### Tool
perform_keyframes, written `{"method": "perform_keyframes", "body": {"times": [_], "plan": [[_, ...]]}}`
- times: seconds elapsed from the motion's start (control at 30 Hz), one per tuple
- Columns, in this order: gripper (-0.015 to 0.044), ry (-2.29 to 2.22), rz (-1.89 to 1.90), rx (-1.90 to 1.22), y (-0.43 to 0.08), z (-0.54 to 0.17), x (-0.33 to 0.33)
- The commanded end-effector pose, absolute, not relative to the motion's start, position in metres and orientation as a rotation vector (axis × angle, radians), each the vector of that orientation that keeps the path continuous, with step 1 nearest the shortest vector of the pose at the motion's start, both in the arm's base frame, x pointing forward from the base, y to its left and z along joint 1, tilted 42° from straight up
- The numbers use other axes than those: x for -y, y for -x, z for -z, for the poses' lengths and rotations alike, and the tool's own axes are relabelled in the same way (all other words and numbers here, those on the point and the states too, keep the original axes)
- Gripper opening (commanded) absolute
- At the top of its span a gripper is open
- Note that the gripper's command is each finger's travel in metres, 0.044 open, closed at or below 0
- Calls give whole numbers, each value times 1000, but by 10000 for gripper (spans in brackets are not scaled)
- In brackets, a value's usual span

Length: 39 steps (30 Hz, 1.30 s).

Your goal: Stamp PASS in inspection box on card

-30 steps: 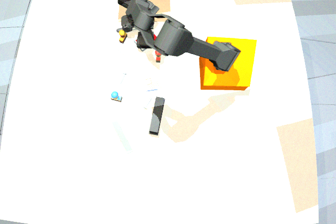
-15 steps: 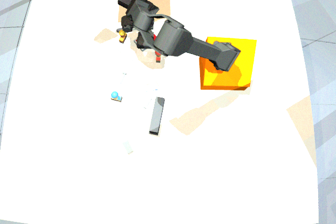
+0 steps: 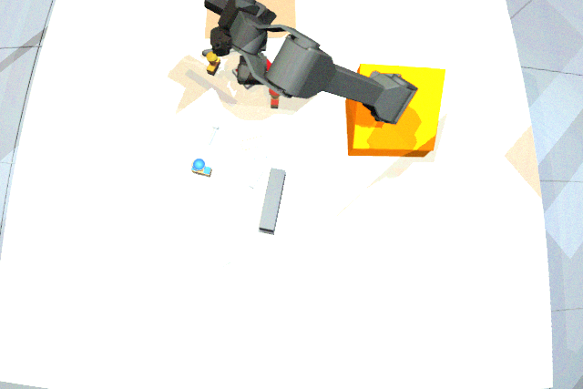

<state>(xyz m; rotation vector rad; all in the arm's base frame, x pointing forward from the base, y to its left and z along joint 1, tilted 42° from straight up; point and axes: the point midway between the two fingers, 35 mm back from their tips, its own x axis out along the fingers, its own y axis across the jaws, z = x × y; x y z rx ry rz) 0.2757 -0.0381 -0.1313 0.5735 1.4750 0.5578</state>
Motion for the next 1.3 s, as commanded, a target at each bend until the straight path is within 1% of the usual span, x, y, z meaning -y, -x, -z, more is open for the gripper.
{"method": "perform_keyframes", "body": {"times": [0.0, 1.27], "plan": [[0, -579, -557, -1472, -277, 132, 37], [0, -579, -557, -1472, -277, 129, 39]]}}
